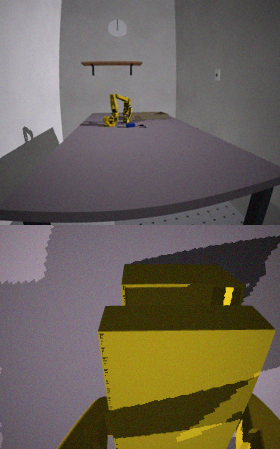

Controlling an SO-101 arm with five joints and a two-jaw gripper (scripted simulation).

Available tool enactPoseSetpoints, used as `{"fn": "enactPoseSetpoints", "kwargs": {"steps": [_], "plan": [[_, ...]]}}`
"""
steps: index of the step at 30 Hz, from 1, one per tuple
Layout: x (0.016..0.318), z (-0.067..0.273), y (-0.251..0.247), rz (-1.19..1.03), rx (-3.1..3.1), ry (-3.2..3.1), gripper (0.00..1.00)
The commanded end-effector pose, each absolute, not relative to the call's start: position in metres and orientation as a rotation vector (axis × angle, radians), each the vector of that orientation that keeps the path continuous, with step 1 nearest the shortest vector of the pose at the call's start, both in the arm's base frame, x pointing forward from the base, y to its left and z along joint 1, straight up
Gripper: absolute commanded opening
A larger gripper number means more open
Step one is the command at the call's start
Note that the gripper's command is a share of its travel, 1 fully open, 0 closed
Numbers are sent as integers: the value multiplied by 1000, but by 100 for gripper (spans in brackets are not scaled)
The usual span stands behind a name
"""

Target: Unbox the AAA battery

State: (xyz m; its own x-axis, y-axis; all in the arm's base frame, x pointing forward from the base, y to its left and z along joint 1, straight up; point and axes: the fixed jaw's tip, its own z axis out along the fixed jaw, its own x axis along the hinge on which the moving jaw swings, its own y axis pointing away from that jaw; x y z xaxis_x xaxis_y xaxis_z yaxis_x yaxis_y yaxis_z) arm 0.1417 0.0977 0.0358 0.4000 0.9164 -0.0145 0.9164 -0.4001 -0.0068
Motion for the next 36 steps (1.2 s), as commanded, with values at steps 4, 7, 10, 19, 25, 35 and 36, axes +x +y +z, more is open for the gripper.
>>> {"fn": "enactPoseSetpoints", "kwargs": {"steps": [4,7,10,19,25,35,36], "plan": [[143,37,100,0,2620,1734,21],[143,37,100,0,2620,1734,21],[143,37,100,0,2620,1734,21],[143,37,100,0,2620,1734,21],[142,36,99,0,2620,1734,21],[142,34,96,0,2620,1734,21],[142,34,96,0,2620,1734,21]]}}
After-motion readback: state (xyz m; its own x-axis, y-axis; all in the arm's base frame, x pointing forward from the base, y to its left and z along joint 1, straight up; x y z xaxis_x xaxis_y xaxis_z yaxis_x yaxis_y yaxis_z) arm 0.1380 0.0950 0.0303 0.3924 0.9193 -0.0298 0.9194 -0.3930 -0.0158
